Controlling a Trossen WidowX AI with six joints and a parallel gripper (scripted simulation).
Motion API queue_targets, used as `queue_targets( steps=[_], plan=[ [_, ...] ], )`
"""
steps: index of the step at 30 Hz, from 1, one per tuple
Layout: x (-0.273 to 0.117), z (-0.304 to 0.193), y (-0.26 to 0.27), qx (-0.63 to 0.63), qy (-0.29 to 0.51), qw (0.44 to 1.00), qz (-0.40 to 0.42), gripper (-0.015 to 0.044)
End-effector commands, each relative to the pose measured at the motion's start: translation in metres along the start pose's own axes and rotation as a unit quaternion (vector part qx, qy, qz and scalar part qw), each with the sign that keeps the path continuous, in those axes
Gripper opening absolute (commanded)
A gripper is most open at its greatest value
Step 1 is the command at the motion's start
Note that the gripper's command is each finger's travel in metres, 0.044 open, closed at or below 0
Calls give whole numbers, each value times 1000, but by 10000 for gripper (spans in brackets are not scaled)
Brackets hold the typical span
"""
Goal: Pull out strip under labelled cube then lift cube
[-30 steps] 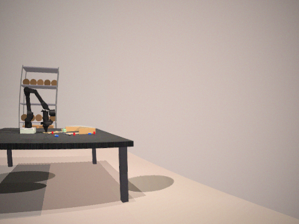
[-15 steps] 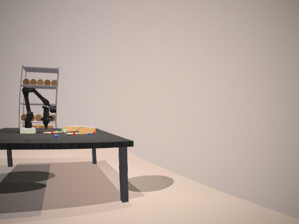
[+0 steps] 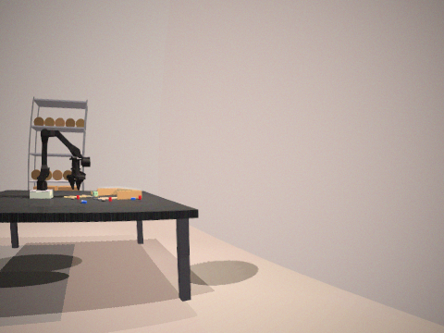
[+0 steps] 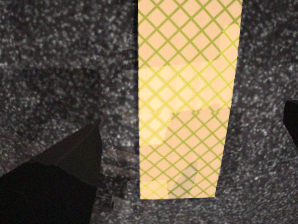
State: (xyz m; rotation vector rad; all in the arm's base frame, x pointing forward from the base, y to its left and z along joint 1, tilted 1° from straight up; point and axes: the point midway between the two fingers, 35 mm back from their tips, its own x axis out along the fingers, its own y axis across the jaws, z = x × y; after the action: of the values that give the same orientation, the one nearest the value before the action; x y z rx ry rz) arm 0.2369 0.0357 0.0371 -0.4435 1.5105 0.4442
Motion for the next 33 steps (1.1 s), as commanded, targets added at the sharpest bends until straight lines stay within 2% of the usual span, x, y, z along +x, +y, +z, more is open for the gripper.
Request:
queue_targets(
  steps=[1,33],
  plan=[
    [-2,15,-2,2,1,1000,-1,440],
    [-17,130,-19,2,-4,1000,-2,440]
  ],
)
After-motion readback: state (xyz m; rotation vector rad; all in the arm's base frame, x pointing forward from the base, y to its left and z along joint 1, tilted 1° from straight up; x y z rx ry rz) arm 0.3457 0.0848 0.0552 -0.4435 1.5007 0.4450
